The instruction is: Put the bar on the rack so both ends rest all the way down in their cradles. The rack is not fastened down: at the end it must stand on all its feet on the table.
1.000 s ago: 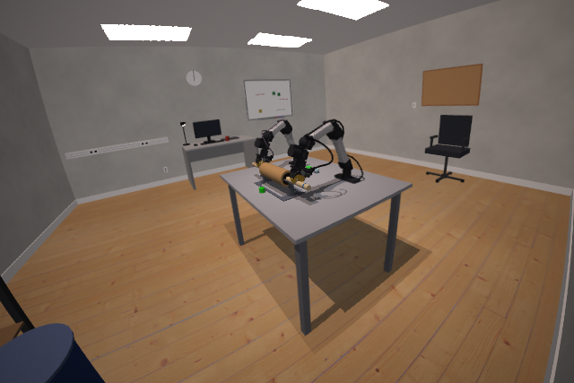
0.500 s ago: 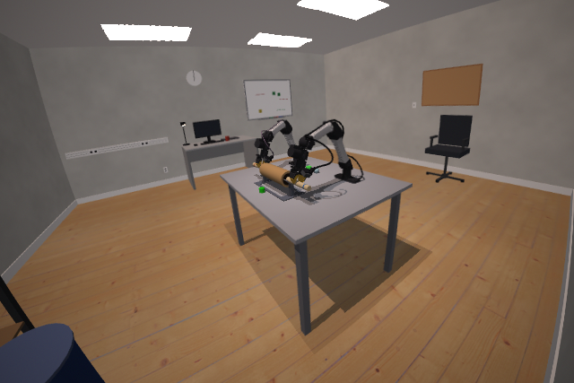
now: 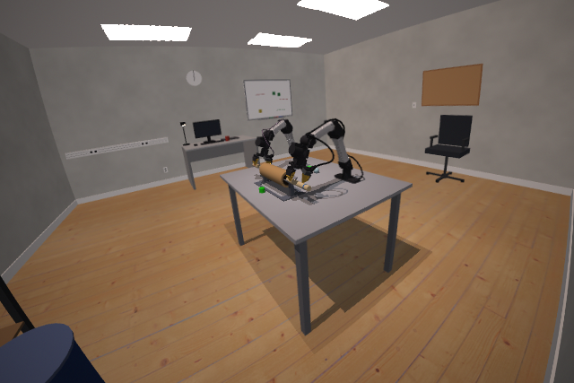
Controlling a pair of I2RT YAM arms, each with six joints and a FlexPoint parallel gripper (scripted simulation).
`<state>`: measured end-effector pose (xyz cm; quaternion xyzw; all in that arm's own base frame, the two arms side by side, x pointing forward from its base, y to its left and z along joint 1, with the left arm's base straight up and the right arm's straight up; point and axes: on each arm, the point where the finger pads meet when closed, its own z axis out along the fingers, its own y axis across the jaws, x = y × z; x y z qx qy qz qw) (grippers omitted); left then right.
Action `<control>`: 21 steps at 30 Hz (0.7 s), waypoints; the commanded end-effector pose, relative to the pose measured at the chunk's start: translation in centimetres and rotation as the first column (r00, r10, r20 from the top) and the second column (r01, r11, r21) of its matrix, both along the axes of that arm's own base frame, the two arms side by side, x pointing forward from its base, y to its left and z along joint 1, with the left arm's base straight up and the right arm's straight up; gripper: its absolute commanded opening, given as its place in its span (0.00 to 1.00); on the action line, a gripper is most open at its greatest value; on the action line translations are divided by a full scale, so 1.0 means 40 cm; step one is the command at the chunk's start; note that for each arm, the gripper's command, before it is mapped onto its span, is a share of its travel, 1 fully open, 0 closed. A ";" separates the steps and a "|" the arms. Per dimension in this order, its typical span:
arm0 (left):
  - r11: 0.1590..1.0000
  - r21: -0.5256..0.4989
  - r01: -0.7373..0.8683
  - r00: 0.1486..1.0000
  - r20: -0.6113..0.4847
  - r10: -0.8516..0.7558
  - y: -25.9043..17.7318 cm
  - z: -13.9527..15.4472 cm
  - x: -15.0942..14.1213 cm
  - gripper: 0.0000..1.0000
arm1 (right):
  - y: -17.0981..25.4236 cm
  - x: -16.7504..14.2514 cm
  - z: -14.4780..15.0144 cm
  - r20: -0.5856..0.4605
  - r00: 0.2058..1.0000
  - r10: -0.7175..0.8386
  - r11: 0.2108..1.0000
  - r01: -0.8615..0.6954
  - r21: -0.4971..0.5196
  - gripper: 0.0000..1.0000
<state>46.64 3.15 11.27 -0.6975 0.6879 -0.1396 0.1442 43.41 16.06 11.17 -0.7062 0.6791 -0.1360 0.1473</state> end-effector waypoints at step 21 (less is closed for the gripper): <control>1.000 0.000 0.001 0.997 0.079 -0.001 0.010 0.218 -0.041 1.00 | 0.008 -0.048 0.215 0.074 0.997 -0.003 1.000 0.002 0.024 1.00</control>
